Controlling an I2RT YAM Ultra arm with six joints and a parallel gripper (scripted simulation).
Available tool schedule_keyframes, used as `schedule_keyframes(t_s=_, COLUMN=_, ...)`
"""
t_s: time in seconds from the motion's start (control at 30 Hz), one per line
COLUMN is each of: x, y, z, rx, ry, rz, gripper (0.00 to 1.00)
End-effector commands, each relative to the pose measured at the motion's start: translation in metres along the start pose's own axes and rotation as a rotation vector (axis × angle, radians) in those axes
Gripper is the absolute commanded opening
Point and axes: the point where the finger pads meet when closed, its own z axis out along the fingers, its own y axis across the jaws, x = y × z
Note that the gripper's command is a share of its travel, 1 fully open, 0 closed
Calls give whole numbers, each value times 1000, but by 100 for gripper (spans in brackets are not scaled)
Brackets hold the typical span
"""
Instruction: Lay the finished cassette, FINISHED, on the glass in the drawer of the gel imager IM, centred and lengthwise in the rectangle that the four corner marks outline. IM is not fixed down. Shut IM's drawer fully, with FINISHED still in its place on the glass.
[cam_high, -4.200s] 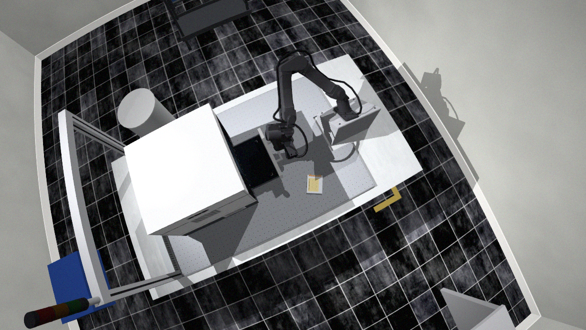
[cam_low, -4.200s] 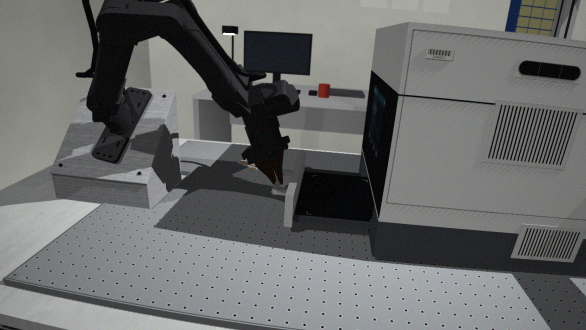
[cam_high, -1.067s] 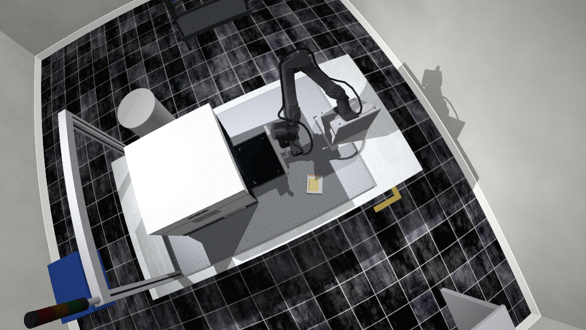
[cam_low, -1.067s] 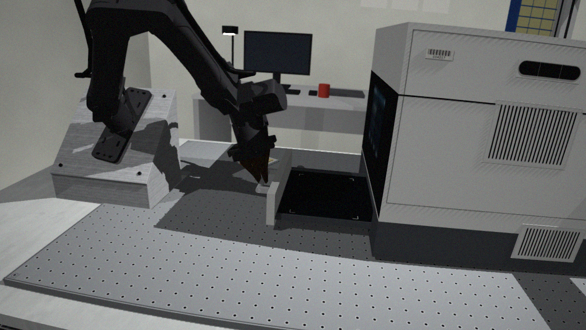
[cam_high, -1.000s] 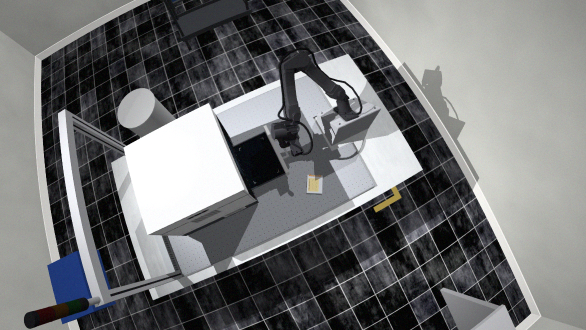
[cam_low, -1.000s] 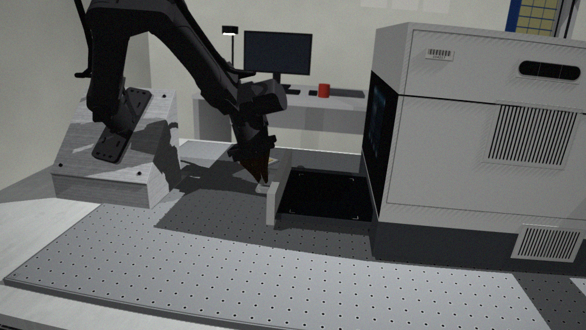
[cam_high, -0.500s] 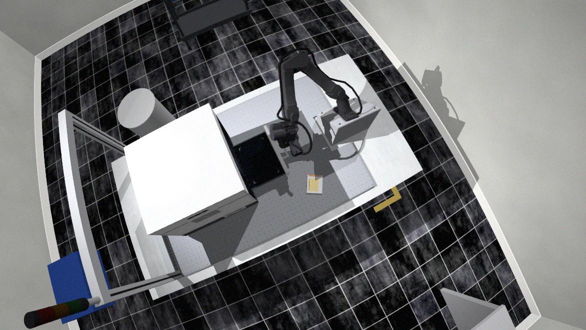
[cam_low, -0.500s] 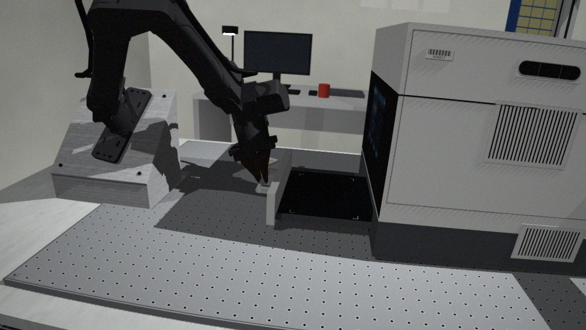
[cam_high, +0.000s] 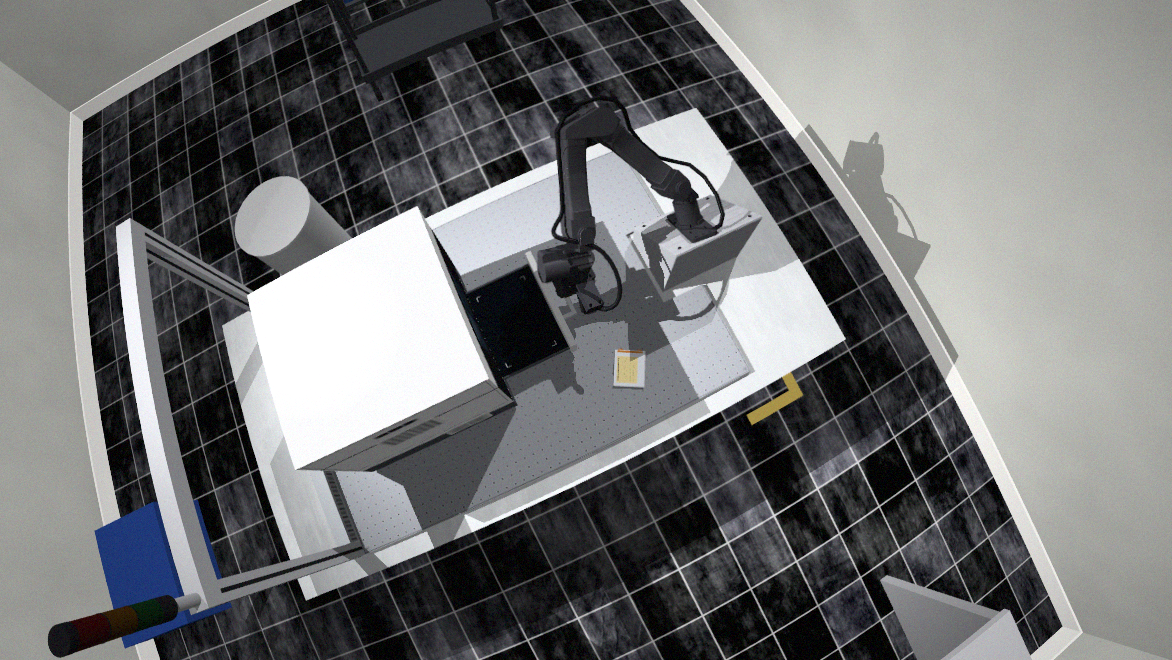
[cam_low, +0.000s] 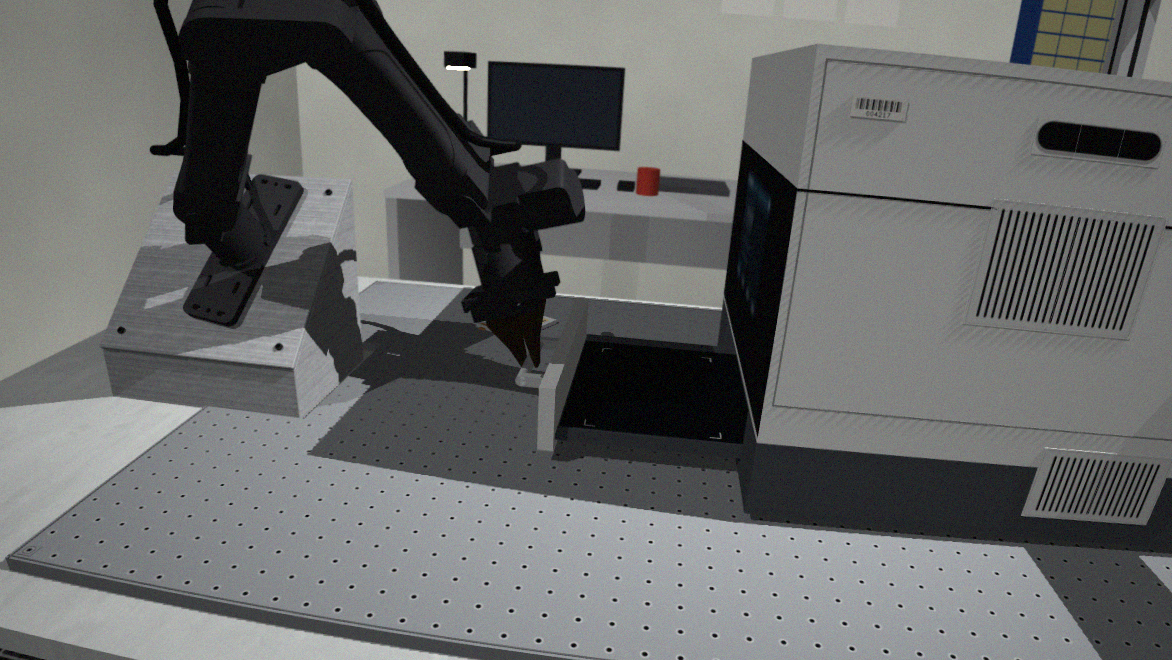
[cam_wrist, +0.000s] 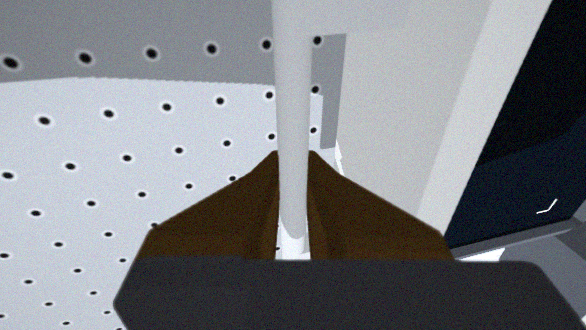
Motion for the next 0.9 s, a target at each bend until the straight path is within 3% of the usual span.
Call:
schedule_keyframes(t_s=0.0, x=-11, y=9, z=0, rx=-29, ry=-28, rz=-26, gripper=0)
schedule_keyframes(t_s=0.8, x=-11, y=9, z=0, rx=-29, ry=-28, rz=-26, gripper=0)
schedule_keyframes(t_s=0.83, x=-11, y=9, z=0, rx=-29, ry=-28, rz=-26, gripper=35)
schedule_keyframes(t_s=0.87, x=-11, y=9, z=0, rx=-29, ry=-28, rz=-26, gripper=35)
